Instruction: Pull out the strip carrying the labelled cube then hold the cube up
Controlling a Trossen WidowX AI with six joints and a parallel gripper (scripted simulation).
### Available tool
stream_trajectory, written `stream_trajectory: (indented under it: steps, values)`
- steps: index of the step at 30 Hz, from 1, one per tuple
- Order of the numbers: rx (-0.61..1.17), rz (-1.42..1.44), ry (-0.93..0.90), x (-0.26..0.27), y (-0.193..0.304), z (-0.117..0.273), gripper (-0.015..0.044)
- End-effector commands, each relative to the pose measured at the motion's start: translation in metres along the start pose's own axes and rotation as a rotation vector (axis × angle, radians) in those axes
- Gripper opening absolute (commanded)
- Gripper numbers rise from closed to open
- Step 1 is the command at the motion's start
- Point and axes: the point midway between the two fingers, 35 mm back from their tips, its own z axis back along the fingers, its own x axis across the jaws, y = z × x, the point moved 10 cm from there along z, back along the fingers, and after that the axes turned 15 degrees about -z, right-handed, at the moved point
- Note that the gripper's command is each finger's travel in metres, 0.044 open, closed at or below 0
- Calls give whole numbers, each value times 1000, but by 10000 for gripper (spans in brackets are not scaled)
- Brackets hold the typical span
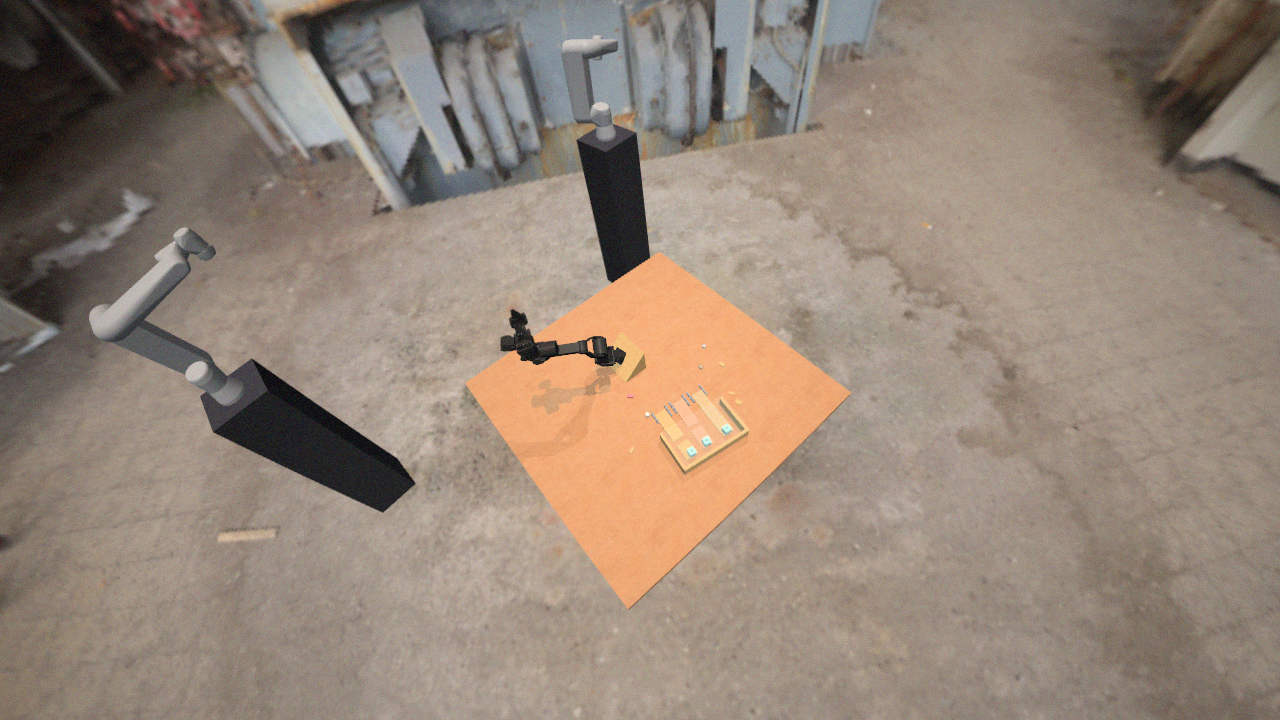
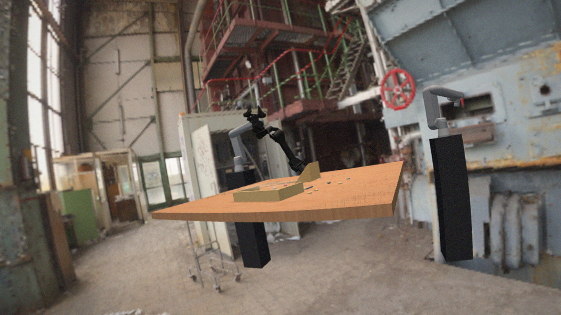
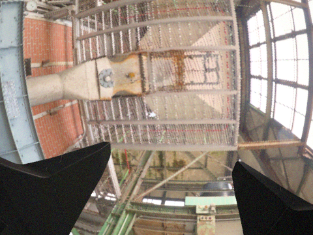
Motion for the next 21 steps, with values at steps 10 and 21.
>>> stream_trajectory:
  steps: [10,21]
  values:
    - [-208,-357,-398,47,-43,39,400]
    - [-411,-790,-854,50,-92,110,400]
